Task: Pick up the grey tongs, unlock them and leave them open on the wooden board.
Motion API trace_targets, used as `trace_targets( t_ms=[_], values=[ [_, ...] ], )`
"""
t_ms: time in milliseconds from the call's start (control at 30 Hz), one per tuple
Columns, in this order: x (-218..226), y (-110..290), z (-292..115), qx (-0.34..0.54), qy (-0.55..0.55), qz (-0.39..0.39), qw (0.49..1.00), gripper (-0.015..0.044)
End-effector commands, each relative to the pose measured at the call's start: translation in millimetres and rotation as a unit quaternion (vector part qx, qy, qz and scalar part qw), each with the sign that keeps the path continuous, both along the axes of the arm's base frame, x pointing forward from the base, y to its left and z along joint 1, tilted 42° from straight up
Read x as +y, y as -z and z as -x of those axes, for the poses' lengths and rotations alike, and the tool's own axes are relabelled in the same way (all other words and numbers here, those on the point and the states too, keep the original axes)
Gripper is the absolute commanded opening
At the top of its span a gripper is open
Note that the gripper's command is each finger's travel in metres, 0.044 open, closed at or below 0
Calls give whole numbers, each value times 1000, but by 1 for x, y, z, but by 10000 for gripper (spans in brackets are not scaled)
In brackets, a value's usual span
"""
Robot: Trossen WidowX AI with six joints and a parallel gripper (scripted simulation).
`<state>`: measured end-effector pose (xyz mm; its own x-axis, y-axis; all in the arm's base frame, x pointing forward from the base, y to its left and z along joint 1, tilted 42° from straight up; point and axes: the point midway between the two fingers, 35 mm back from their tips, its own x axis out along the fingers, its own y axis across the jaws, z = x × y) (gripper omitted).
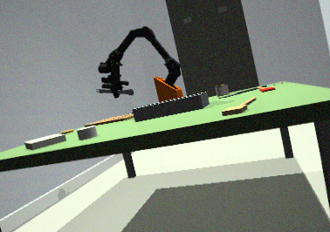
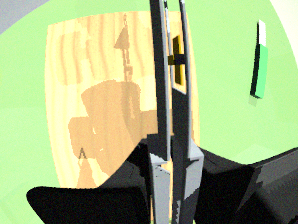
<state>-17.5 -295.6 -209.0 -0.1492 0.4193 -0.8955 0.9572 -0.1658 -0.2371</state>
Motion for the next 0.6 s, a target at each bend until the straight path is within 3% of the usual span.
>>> trace_targets(
  t_ms=[0,567],
  values=[
    [-8,-5,0,-6,11,-20,1000,-150],
    [-9,-24,3,-27,44,-123,991,-150]
  ],
)
